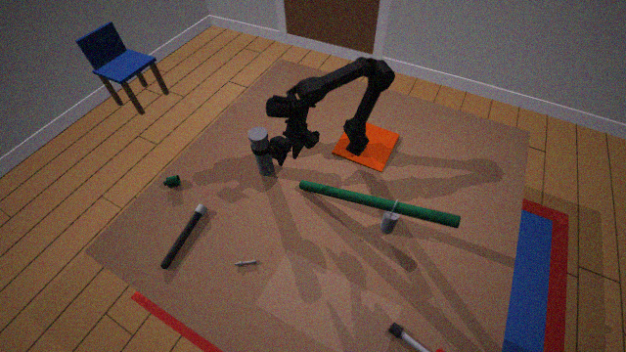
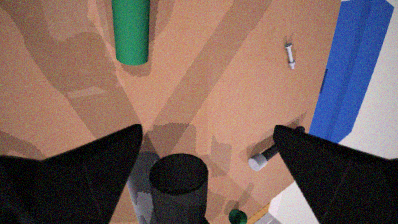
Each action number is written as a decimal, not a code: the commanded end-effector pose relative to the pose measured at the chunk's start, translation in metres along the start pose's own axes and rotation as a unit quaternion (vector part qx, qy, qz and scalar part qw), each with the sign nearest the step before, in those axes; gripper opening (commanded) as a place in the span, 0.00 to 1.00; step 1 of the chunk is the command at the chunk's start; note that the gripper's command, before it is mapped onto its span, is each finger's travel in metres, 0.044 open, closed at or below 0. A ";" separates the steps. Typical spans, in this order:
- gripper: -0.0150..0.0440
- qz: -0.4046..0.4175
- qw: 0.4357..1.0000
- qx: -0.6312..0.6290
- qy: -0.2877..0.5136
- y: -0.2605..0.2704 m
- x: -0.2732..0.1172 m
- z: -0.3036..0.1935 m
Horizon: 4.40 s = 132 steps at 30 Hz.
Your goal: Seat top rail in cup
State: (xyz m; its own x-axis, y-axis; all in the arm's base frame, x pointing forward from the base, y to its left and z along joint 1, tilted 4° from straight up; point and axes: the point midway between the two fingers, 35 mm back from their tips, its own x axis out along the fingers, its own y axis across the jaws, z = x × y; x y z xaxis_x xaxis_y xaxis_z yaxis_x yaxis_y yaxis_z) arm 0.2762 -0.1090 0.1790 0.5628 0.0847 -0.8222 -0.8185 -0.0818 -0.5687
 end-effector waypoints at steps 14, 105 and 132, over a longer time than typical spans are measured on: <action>1.00 0.005 0.878 0.478 0.011 -0.031 -0.052 0.080; 1.00 0.008 -0.003 0.966 0.258 0.028 0.039 0.172; 1.00 0.008 -0.003 0.966 0.258 0.050 0.077 0.172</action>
State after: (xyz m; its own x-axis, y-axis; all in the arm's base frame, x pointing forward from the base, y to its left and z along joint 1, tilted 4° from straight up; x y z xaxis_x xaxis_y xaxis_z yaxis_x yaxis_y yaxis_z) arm 0.2598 0.0652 0.0976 0.0809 0.0552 -0.9952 0.9897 0.1142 0.0868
